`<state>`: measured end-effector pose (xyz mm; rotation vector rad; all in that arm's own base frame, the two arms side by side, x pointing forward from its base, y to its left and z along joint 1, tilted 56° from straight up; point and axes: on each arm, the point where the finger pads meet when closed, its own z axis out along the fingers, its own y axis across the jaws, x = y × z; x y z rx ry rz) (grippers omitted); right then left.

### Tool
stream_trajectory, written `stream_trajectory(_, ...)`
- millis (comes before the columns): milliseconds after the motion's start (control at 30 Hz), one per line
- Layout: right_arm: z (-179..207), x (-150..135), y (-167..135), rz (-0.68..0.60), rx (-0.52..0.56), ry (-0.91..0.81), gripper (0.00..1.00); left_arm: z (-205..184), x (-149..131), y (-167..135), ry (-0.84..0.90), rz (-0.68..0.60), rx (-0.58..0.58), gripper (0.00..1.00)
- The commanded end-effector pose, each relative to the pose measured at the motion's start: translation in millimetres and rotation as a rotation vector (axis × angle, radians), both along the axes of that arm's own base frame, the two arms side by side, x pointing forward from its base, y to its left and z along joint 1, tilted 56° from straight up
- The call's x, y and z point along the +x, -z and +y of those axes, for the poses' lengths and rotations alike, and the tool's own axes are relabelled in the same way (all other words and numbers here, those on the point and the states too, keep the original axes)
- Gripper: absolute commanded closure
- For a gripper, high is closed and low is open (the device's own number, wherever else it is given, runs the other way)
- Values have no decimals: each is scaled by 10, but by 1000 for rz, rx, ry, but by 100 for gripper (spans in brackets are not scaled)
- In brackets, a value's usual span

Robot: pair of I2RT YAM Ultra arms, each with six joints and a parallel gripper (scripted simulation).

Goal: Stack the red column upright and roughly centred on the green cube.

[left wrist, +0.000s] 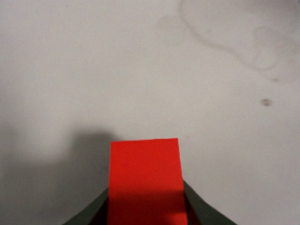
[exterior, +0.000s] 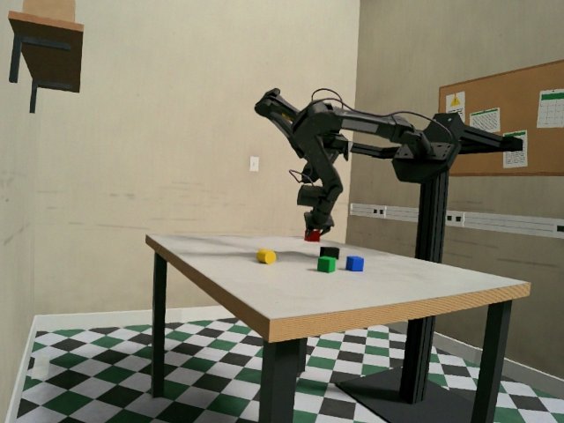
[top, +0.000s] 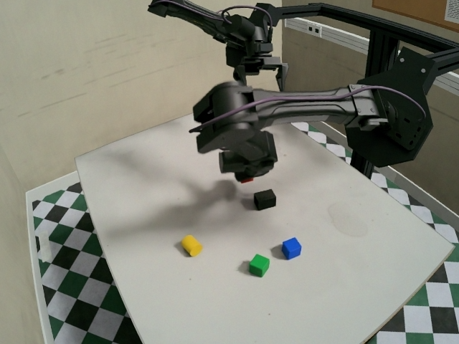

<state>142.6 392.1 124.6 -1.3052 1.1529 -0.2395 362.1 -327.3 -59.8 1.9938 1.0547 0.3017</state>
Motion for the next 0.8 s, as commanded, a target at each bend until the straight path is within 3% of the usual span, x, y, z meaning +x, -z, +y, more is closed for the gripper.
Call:
stream_trajectory(0,59,-84,-80,0,18,-23,0,-80,-464,-200,19,35,12,65)
stream_trajectory(100,59,-84,-80,0,18,-23,0,50,-775,-367,142,50,30,65)
stream_trajectory(233,59,-84,-80,0,18,-23,0,569,-797,-531,163,88,45,65)
stream_trajectory(300,59,-84,-80,0,18,-23,0,569,-797,-531,163,88,45,65)
stream_trajectory(500,59,-84,-80,0,18,-23,0,1189,-557,-1111,150,33,-3,65)
stream_trajectory(767,59,-84,-80,0,18,-23,0,1938,-307,-1574,99,-16,-24,65)
